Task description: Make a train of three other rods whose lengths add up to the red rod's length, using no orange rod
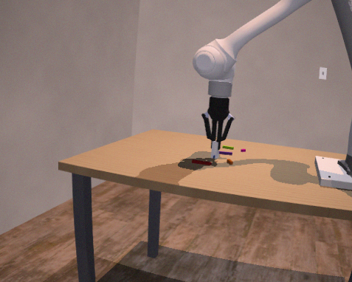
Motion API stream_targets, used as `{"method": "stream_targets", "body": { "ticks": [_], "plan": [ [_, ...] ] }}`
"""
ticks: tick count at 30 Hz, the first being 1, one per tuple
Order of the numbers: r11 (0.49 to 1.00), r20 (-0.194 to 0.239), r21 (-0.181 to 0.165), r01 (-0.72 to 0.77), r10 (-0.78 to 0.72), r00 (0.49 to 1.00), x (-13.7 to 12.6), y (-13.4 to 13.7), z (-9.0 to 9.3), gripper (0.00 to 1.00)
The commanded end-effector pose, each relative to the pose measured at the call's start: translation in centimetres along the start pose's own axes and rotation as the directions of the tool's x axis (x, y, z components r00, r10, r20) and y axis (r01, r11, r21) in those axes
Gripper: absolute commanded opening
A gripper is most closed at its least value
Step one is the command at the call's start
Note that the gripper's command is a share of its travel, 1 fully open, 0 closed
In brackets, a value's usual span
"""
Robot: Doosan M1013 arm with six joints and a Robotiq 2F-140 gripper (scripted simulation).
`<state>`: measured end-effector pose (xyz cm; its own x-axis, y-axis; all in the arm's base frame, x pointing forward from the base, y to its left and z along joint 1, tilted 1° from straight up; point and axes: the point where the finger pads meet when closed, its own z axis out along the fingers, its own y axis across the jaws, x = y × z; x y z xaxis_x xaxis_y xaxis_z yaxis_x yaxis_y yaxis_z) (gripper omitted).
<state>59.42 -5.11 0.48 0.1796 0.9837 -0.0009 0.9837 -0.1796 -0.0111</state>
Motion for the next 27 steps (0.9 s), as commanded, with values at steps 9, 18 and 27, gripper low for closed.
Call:
{"method": "stream_targets", "body": {
  "ticks": [9,18,27],
  "plan": [
    [1.0,0.0,0.0,0.0,0.0,1.0,0.0,0.0,-0.01,0.03],
    [1.0,0.0,0.0,0.0,0.0,1.0,0.0,0.0,-0.01,0.03],
    [1.0,0.0,0.0,0.0,0.0,1.0,0.0,0.0,-0.01,0.1]
  ]
}}
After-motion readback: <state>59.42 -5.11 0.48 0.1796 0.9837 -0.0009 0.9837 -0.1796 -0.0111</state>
